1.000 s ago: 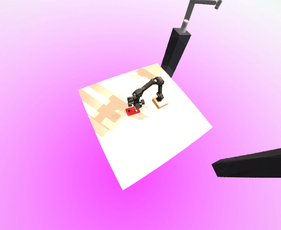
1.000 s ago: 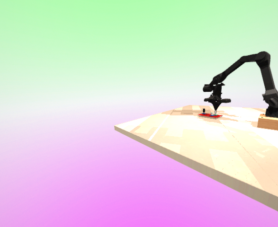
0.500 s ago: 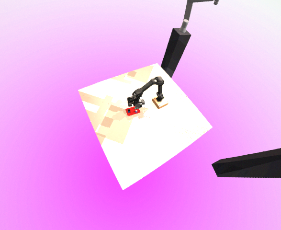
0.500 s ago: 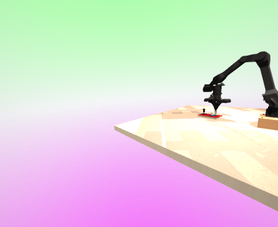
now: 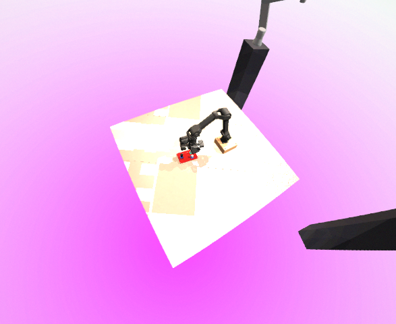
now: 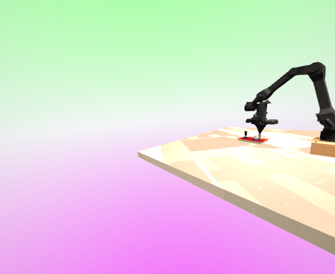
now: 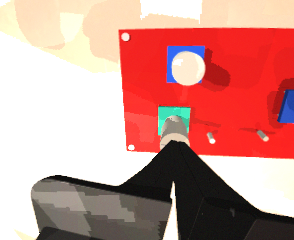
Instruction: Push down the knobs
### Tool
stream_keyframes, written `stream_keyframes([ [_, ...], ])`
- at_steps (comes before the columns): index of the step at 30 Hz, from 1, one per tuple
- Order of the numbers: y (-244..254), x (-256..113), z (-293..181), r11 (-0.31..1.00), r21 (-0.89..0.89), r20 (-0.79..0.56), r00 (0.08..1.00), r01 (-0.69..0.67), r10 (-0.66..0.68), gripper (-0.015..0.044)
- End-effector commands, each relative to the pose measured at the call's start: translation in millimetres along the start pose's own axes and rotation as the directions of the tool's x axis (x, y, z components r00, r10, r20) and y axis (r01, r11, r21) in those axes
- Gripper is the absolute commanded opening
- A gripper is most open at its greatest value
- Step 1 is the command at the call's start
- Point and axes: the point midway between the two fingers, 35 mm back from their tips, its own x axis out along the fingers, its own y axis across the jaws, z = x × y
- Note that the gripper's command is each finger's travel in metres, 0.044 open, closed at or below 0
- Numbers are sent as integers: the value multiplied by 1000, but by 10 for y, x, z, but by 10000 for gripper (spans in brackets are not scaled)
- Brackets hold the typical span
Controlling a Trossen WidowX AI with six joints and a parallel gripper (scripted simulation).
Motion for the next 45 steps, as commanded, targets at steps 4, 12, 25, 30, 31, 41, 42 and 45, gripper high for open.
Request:
stream_keyframes([
  [4,1,58,4,1000,-4,1,1000,-7,7,0],
  [12,0,33,4,1000,-4,1,1000,-7,7,0],
  [25,-3,-165,4,1000,-4,1,1000,-7,7,0],
  [30,5,-130,0,1000,-2,-1,1000,-9,9,79],
  [31,5,-130,0,1000,-2,-1,1000,-9,9,105],
  [41,-237,-240,89,996,-7,71,994,89,-89,52],
  [42,-249,-247,92,996,-29,70,994,89,-87,26],
  [45,-294,-272,103,990,-110,67,994,89,-82,0],
])
